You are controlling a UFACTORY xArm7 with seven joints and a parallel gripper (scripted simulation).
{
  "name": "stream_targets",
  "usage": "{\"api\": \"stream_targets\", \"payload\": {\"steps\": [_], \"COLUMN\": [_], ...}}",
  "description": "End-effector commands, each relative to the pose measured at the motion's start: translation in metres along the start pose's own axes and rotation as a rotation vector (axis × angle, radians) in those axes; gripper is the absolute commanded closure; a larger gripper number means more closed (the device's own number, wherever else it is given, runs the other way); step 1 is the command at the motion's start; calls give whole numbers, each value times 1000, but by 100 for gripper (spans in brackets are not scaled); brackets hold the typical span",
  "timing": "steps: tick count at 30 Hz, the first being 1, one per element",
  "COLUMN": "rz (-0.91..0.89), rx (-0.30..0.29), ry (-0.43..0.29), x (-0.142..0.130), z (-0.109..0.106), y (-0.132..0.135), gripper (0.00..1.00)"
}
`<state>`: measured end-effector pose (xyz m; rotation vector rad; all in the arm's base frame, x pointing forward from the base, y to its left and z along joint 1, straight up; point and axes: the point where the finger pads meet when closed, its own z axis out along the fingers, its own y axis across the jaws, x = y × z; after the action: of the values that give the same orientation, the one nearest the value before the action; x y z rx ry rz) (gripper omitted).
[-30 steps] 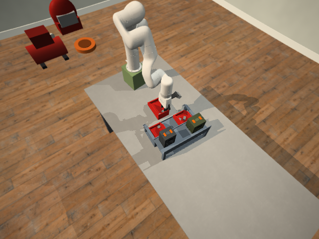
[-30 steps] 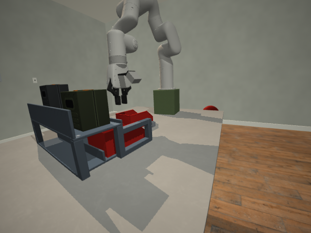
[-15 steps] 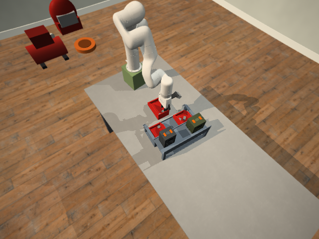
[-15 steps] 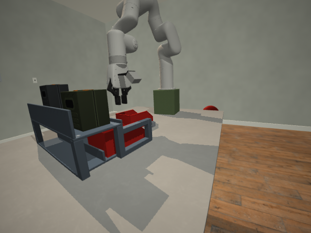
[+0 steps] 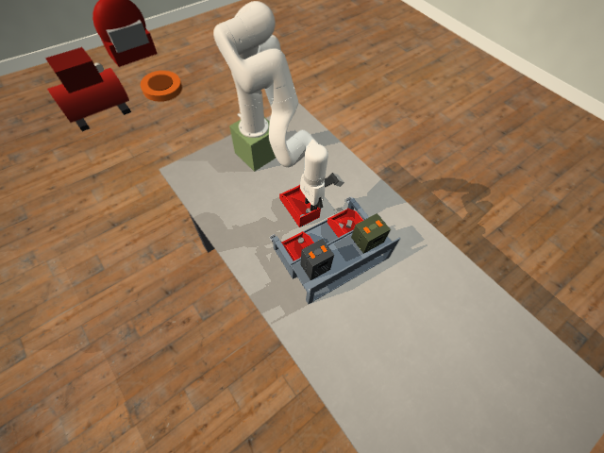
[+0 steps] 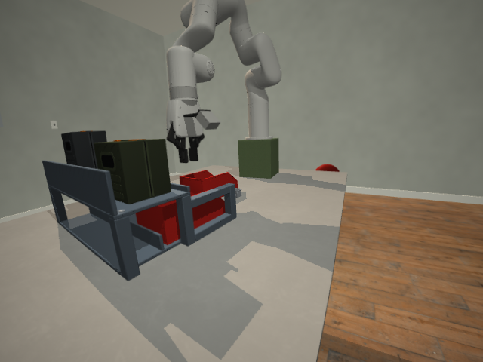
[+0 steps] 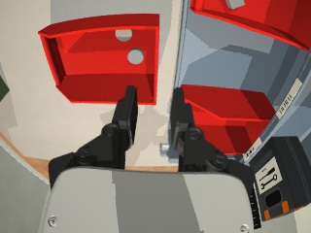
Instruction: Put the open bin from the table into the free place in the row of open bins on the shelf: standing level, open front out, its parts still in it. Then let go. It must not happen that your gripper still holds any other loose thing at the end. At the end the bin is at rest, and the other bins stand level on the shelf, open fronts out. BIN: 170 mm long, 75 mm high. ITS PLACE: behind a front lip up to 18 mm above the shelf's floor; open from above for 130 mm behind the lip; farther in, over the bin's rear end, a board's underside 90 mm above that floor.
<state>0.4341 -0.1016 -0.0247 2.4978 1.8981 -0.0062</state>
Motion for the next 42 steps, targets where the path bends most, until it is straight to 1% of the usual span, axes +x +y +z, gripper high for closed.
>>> {"api": "stream_targets", "payload": {"steps": [1,5,10,22,27,39,42], "rz": [0,0,0,0,0,0,0], "rx": [-4,-4,-4,-4,-4,-4,-4], "ry": [0,0,0,0,0,0,0], "x": [0,0,0,0,0,0,0], "z": [-1,-1,9,9,18,18,24], "y": [2,2,2,2,2,2,2], "gripper": [67,67,67,67,67,67,67]}}
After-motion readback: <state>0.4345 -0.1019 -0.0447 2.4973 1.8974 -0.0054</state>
